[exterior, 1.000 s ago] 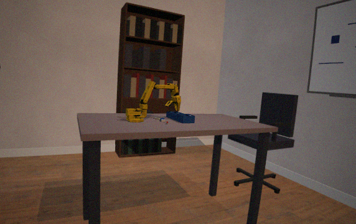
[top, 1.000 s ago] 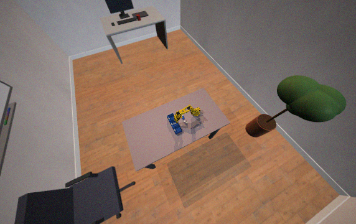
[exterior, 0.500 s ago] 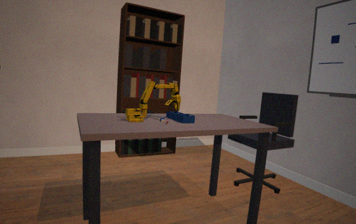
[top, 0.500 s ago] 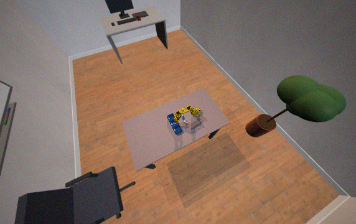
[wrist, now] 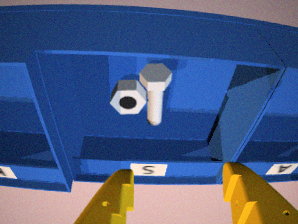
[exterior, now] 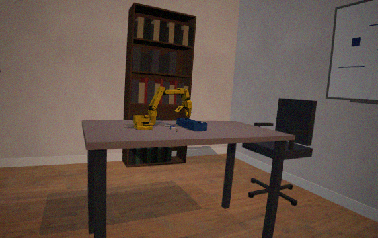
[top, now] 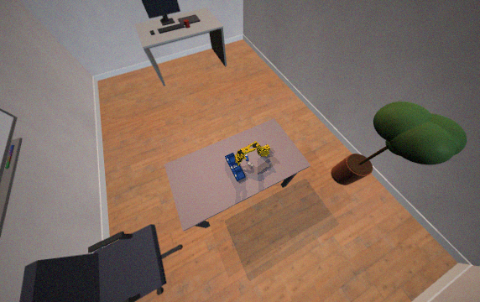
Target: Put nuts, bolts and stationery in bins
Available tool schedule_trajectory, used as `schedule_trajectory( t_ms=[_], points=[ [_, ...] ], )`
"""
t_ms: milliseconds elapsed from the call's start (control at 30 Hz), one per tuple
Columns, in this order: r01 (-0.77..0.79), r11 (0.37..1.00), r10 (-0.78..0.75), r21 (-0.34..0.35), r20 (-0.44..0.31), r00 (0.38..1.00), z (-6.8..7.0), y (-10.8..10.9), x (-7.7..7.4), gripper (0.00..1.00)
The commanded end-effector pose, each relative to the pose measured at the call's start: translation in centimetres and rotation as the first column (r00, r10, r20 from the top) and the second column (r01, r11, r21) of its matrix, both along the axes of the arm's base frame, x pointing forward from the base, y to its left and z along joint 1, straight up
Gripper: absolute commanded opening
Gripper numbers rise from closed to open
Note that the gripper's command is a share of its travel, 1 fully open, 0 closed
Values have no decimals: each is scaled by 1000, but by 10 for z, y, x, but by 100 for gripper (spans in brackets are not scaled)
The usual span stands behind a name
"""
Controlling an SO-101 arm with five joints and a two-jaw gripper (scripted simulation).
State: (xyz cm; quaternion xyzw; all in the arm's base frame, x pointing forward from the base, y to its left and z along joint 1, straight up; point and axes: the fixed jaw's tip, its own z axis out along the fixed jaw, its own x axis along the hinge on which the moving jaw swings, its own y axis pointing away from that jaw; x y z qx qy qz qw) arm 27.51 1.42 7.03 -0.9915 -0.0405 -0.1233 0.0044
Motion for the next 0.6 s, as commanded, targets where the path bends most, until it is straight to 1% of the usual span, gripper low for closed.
schedule_trajectory(
  t_ms=[0, 200, 267, 433, 567],
  points=[
    [18, 1000, -19, 10, 79, 997, 20, -3, 5, 17],
    [87, 996, -89, 29, 66, 994, 20, -5, 0, 18],
    [87, 996, -89, 29, 66, 994, 20, -5, 0, 18],
    [194, 979, -197, 56, 45, 979, 20, -9, -7, 18],
    [310, 947, -313, 82, 19, 950, 19, -12, -15, 19]
  ],
)
